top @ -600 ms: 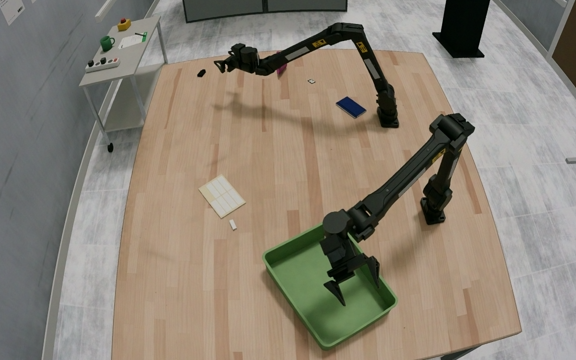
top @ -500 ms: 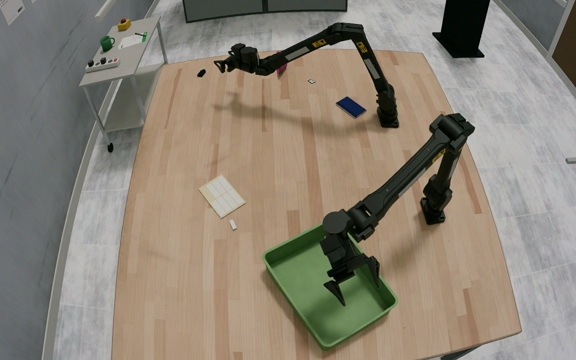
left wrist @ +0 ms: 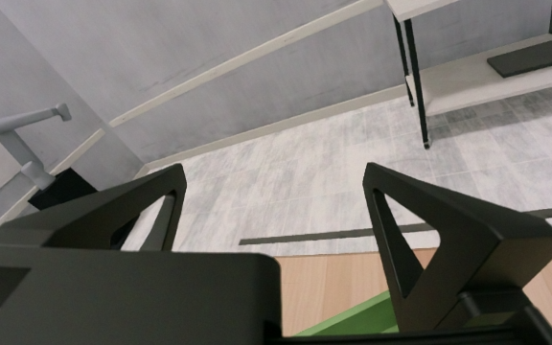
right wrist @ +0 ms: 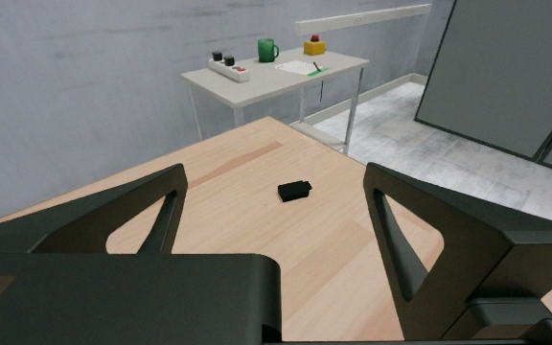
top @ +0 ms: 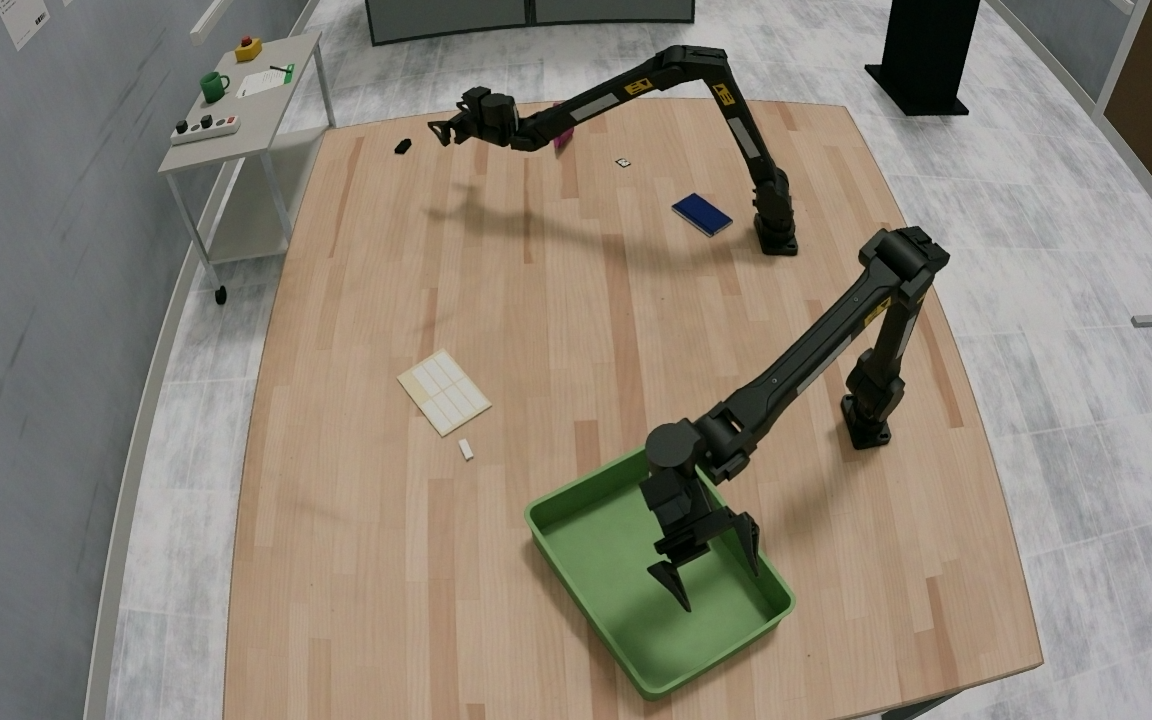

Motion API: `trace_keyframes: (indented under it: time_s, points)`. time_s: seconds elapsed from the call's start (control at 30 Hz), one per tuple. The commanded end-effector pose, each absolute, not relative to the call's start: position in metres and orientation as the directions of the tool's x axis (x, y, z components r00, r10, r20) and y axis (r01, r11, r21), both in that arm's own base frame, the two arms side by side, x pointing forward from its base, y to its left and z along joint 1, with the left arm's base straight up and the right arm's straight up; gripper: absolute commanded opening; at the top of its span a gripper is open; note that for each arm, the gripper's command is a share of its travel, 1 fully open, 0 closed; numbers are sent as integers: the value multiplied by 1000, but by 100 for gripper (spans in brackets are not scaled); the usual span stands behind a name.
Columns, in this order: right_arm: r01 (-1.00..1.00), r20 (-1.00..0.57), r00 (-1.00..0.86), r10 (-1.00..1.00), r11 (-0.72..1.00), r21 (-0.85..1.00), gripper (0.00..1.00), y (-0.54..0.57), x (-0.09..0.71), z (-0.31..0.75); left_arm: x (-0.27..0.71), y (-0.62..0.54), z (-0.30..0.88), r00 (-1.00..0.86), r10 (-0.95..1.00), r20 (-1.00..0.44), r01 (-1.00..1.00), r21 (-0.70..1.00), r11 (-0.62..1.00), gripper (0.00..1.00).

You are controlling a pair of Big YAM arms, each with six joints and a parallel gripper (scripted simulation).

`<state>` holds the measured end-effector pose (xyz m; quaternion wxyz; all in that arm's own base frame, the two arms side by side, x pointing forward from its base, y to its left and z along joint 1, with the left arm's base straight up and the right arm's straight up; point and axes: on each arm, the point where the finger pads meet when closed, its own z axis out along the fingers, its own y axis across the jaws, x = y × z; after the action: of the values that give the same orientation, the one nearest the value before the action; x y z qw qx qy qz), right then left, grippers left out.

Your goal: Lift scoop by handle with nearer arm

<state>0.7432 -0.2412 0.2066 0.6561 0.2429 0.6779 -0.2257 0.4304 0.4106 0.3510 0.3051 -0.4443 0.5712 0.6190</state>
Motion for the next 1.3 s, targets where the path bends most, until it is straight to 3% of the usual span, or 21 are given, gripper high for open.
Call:
trace_keyframes:
  time_s: [0.0, 0.1, 0.13, 0.43, 0.5, 0.57, 0.9, 1.27]
  points:
    - [634, -999, 15, 31, 773, 33, 89, -248, 746, 227, 437, 409, 365, -385, -113, -916, -902, 399, -166, 100]
    - [643, -996, -10, 85, 764, 58, 55, -264, 750, 212, 467, 400, 365, -382, -91, -920, -914, 391, -105, 100]
    - [647, -994, -31, 107, 760, 62, 52, -270, 750, 204, 481, 395, 365, -383, -80, -920, -919, 389, -69, 100]
    - [696, -923, -206, 325, 711, 95, 52, -336, 738, 152, 600, 331, 356, -382, 19, -924, -893, 374, 249, 100]
    - [696, -923, -206, 325, 711, 95, 52, -336, 738, 152, 600, 331, 356, -382, 19, -924, -893, 374, 249, 100]
    - [714, -893, -238, 382, 693, 105, 52, -350, 731, 141, 646, 296, 351, -372, 58, -926, -852, 366, 376, 100]
    - [802, -714, -327, 619, 582, 137, 52, -401, 682, 99, 750, 177, 337, -328, 146, -933, -659, 337, 672, 100]
    - [898, -473, -309, 825, 417, 139, 52, -434, 621, 76, 825, 31, 321, -265, 208, -942, -379, 300, 875, 100]
